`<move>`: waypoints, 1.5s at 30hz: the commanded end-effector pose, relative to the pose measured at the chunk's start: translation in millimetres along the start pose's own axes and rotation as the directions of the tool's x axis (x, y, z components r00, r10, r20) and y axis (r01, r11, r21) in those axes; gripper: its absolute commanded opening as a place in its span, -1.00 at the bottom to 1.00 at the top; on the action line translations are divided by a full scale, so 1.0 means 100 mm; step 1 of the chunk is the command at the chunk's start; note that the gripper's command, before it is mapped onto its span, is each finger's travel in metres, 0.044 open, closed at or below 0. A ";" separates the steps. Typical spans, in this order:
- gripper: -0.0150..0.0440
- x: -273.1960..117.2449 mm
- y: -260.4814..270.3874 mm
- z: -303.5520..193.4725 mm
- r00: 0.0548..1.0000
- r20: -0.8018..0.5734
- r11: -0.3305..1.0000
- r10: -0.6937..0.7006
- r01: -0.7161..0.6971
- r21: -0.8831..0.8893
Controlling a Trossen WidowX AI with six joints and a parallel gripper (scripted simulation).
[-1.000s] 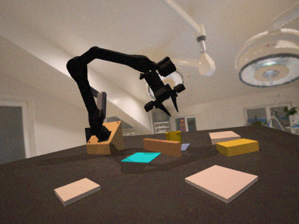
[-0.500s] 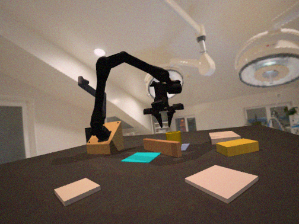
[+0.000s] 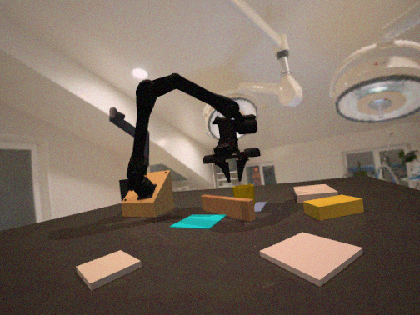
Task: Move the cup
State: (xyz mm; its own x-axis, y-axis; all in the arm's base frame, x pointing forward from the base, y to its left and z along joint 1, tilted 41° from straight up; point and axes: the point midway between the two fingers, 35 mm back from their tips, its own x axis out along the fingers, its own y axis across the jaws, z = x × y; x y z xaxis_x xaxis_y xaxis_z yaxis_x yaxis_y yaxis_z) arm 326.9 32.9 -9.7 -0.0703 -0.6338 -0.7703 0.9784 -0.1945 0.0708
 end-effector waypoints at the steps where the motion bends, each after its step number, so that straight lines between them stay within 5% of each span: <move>1: 0.07 0.10 -0.02 0.01 1.000 0.011 1.000 -0.006 0.006 -0.008; 36: 0.07 0.52 -0.03 0.03 1.000 0.014 1.000 -0.006 0.006 -0.008; 45: -0.13 0.50 -0.01 0.03 1.000 0.007 1.000 -0.006 0.006 -0.002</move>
State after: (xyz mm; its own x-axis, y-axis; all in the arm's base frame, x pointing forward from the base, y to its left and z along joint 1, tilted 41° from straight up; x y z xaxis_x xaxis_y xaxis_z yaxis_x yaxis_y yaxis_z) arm 321.3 -0.5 -46.9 -0.0777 -0.6381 -0.7660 0.9784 -0.1966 0.0645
